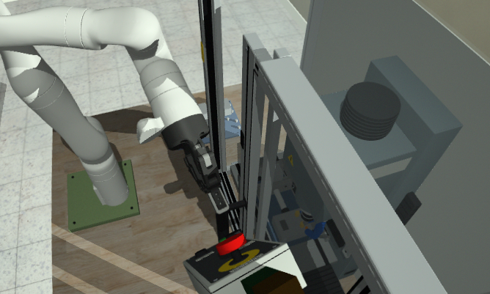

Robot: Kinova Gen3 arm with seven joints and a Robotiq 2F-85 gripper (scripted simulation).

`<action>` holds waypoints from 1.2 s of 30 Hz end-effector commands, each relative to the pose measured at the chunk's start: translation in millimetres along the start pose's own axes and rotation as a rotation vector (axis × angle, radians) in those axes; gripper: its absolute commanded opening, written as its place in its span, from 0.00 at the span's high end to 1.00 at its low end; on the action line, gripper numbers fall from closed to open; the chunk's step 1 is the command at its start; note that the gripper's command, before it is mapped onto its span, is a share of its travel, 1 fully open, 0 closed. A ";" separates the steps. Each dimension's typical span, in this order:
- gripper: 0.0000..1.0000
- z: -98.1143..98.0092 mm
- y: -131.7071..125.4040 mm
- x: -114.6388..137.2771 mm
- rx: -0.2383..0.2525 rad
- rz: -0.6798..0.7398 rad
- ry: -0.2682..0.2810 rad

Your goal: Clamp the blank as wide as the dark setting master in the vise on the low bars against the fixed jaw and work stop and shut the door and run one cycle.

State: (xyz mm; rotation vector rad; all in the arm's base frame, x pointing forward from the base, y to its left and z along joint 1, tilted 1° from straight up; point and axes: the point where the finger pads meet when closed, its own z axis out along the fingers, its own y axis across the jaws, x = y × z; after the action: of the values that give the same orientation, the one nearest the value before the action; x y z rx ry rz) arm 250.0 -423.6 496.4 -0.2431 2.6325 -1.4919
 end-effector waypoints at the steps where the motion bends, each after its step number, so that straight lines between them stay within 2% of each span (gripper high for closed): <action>1: 0.90 1.3 -0.4 0.2 0.004 -0.010 0.001; 7: 0.90 7.8 -0.4 0.2 0.004 -0.010 0.001; 36: 0.90 10.3 -0.5 0.2 0.004 -0.010 0.001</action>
State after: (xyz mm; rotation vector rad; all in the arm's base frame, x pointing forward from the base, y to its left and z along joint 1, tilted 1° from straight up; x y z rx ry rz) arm 251.6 -431.2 491.9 -0.2424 2.6321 -1.4926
